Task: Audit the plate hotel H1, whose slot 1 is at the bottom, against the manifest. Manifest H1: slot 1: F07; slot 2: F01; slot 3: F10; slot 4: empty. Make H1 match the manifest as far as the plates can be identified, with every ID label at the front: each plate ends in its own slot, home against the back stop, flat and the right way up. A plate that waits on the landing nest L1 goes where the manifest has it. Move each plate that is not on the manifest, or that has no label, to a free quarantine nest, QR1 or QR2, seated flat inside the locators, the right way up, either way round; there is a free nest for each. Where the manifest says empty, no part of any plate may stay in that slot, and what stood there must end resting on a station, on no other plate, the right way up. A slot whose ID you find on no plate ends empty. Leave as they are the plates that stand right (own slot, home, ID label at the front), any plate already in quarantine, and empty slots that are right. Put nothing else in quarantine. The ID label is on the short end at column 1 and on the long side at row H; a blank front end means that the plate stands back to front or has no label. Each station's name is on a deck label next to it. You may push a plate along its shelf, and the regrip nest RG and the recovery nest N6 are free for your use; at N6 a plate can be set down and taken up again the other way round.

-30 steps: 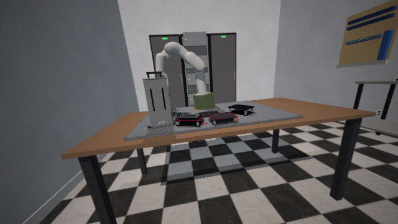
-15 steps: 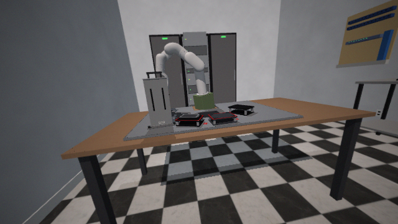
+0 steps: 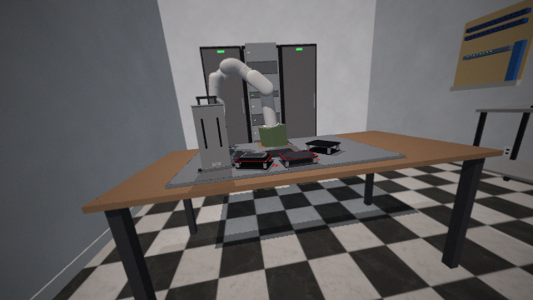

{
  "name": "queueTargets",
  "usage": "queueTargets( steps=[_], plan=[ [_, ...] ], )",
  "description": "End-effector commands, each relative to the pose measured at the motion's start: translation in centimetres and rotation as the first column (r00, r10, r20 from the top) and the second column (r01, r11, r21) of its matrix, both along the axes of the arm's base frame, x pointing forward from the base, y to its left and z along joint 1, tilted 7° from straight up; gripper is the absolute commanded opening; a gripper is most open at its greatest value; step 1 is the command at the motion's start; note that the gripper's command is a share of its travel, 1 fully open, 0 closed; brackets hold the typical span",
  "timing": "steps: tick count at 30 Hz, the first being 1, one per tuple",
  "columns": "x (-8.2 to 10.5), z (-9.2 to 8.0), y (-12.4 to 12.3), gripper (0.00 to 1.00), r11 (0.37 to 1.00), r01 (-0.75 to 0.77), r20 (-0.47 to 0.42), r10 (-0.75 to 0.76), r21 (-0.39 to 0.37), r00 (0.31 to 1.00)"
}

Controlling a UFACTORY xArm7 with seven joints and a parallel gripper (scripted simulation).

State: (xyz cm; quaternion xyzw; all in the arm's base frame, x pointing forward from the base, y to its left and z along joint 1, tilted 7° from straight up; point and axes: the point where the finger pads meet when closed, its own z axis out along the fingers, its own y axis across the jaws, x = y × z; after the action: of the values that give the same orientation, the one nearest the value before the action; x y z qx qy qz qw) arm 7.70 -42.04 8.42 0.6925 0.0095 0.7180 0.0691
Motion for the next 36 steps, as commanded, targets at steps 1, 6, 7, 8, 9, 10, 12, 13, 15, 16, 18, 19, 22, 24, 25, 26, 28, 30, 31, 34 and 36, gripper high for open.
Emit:
queueTargets(
  steps=[1, 6, 7, 8, 9, 10, 12, 13, 15, 16, 18, 19, 22, 24, 25, 26, 28, 30, 31, 34, 36],
  plan=[
    [-0.3, 0.1, 0.0, 0.0, 1.0, -0.001, 0.0, 0.001, -0.003, 1.0],
    [-1.1, 0.1, 0.0, 0.0, 1.0, -0.001, 0.0, 0.001, -0.003, 1.0],
    [-1.3, 0.1, 0.0, 0.0, 1.0, -0.001, 0.0, 0.001, -0.003, 1.0],
    [-1.4, 0.1, 0.1, 0.0, 1.0, -0.001, 0.0, 0.001, -0.003, 1.0],
    [-1.6, 0.0, 0.1, 0.0, 1.0, -0.001, 0.0, 0.001, -0.003, 1.0],
    [-1.8, 0.0, 0.1, 0.0, 1.0, -0.001, 0.0, 0.001, -0.003, 1.0],
    [-2.1, 0.0, 0.1, 0.0, 1.0, -0.001, 0.0, 0.001, -0.003, 1.0],
    [-2.3, 0.0, 0.1, 0.0, 1.0, -0.001, 0.0, 0.001, -0.003, 1.0],
    [-2.6, 0.0, 0.1, 0.0, 1.0, -0.001, 0.0, 0.001, -0.003, 1.0],
    [-2.6, 0.0, 0.1, 0.0, 1.0, -0.001, 0.0, 0.001, -0.003, 1.0],
    [-2.8, 0.0, 0.2, 0.0, 1.0, -0.001, 0.0, 0.001, -0.003, 1.0],
    [-2.9, 0.0, 0.2, 0.0, 1.0, -0.001, 0.0, 0.001, -0.003, 1.0],
    [-3.4, 0.0, 0.2, 0.0, 1.0, -0.001, 0.0, 0.001, -0.003, 1.0],
    [-3.8, 0.0, 0.2, 0.0, 1.0, -0.001, 0.0, 0.001, -0.003, 1.0],
    [-3.9, 0.0, 0.3, 0.0, 1.0, -0.001, 0.0, 0.001, -0.003, 1.0],
    [-4.1, -0.1, 0.3, 0.0, 1.0, -0.001, 0.0, 0.001, -0.003, 1.0],
    [-4.4, -0.1, 0.3, 0.0, 1.0, -0.001, 0.0, 0.001, -0.003, 1.0],
    [-4.5, -0.1, 0.3, 0.0, 1.0, -0.001, 0.0, 0.001, -0.003, 1.0],
    [-4.5, -0.1, 0.3, 0.0, 1.0, -0.001, 0.0, 0.001, -0.003, 1.0],
    [-4.5, -0.1, 0.3, 0.0, 1.0, -0.001, 0.0, 0.001, -0.003, 1.0],
    [-4.5, -0.1, 0.3, 0.0, 1.0, -0.001, 0.0, 0.001, -0.003, 1.0]
  ],
)
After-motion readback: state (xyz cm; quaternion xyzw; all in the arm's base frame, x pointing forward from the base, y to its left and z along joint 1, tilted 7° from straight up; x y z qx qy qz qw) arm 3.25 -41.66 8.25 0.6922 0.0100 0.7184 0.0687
